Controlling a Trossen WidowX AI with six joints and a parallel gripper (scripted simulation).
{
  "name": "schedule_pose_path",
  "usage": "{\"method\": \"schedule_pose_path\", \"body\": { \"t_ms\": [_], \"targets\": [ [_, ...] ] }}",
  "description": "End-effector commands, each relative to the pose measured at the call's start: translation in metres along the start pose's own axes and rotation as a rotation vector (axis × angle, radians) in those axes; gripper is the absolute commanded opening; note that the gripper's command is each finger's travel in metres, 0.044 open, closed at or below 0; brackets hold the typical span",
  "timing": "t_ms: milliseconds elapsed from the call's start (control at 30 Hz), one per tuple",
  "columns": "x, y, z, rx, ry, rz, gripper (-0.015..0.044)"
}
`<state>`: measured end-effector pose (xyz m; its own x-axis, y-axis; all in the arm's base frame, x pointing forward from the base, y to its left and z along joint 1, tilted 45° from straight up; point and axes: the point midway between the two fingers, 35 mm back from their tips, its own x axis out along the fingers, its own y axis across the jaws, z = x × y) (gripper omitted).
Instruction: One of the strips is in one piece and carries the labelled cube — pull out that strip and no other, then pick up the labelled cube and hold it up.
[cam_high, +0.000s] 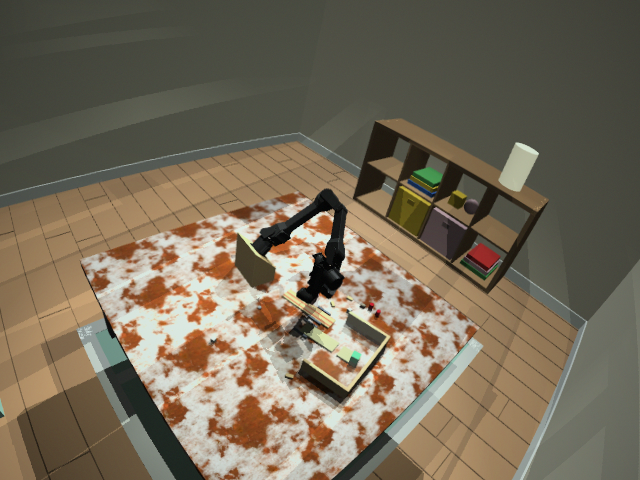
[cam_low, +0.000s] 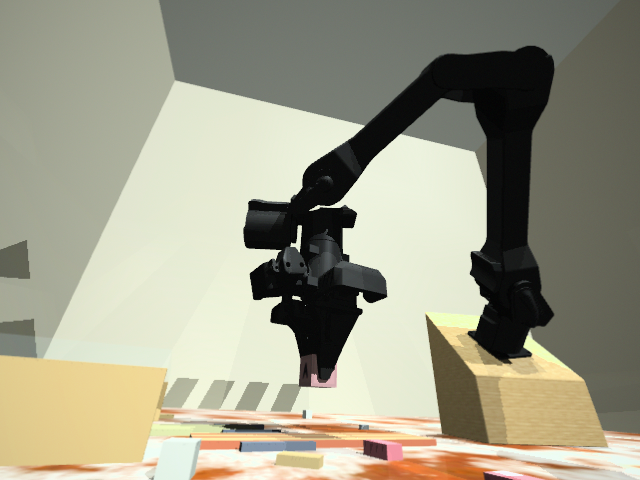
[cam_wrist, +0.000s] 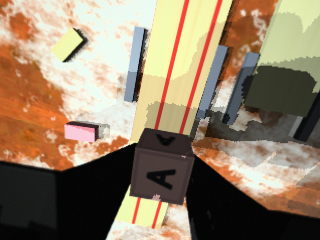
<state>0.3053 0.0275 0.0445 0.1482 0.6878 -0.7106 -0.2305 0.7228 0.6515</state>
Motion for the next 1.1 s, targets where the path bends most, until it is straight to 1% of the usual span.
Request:
{"method": "schedule_pose_path", "body": {
  "t_ms": [0,200,1067],
  "targets": [
    [-0.003,0.000,-0.005,-0.005,-0.002,0.001,0.0000],
    [-0.035,0.000,-0.005,-0.005,-0.001,0.000,0.0000],
    [-0.036,0.000,-0.005,-0.005,-0.001,0.000,0.0000]
  ]
}}
